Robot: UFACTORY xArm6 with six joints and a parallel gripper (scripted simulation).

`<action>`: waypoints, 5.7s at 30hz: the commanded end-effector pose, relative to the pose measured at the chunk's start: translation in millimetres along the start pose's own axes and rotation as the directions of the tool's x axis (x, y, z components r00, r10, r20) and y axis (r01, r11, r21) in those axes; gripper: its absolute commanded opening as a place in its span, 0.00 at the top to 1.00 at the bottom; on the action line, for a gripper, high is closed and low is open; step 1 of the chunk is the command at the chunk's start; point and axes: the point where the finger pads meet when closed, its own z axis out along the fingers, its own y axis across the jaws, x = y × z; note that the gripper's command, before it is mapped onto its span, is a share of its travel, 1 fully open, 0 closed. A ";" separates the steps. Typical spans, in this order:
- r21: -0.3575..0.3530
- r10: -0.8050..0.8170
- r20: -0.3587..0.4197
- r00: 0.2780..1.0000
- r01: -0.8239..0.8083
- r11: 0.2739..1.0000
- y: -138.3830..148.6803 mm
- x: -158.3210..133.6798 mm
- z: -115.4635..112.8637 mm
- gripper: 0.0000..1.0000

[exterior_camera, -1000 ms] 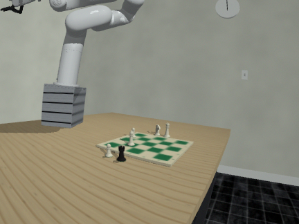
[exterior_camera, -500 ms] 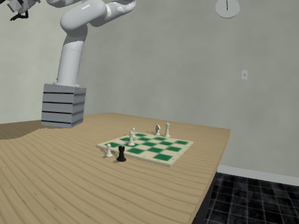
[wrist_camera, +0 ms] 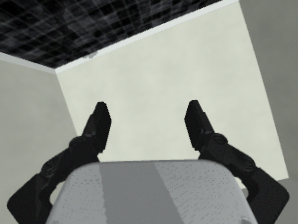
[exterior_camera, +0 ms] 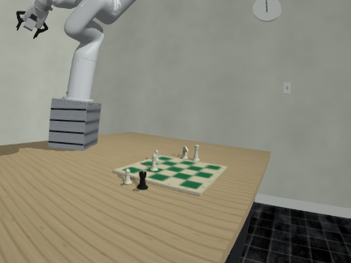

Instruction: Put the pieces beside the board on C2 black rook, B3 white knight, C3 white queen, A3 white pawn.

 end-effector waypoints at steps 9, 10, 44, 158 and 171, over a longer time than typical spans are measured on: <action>0.314 -0.007 -0.101 0.995 0.038 0.949 -126.5 -64.2 55.3 0.00; 0.390 0.008 -0.143 0.990 0.049 0.919 -162.8 -71.3 60.3 0.00; 0.743 0.402 -0.524 0.751 0.173 0.646 -553.4 -22.7 15.0 0.00; 0.639 0.391 -0.769 -0.507 -0.634 0.436 -612.9 708.0 -359.6 0.00; 0.639 0.391 -0.769 -0.507 -0.634 0.436 -612.9 708.0 -359.6 0.00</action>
